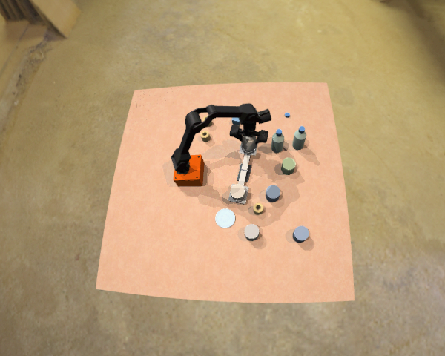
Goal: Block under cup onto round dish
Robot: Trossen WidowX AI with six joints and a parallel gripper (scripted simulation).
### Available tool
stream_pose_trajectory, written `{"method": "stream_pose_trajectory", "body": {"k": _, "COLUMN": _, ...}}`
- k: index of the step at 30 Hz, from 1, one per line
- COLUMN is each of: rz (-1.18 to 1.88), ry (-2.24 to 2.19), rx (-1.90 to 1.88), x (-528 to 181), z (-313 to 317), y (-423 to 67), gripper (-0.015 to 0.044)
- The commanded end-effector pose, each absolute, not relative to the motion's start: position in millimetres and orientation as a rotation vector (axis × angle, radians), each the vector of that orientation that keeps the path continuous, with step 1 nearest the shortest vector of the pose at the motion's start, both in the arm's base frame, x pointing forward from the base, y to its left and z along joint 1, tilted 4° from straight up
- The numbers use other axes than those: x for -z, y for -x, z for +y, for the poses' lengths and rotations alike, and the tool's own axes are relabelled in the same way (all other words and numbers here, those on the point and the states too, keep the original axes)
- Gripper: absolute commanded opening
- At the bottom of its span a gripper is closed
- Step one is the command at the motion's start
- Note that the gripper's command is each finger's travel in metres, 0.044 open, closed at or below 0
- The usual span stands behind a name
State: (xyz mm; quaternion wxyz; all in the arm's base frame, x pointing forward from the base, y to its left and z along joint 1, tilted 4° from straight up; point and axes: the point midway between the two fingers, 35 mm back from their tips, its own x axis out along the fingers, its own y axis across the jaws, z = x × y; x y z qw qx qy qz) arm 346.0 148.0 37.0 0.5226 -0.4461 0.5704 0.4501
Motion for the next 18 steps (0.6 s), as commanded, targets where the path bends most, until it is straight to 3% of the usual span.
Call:
{"method": "stream_pose_trajectory", "body": {"k": 1, "rz": 1.32, "ry": 1.068, "rx": -1.083, "x": -50, "z": 156, "y": -352, "gripper": 0.0}}
{"method": "stream_pose_trajectory", "body": {"k": 18, "rz": 1.321, "ry": 1.068, "rx": -1.083, "x": -72, "z": 156, "y": -351, "gripper": 0.0}}
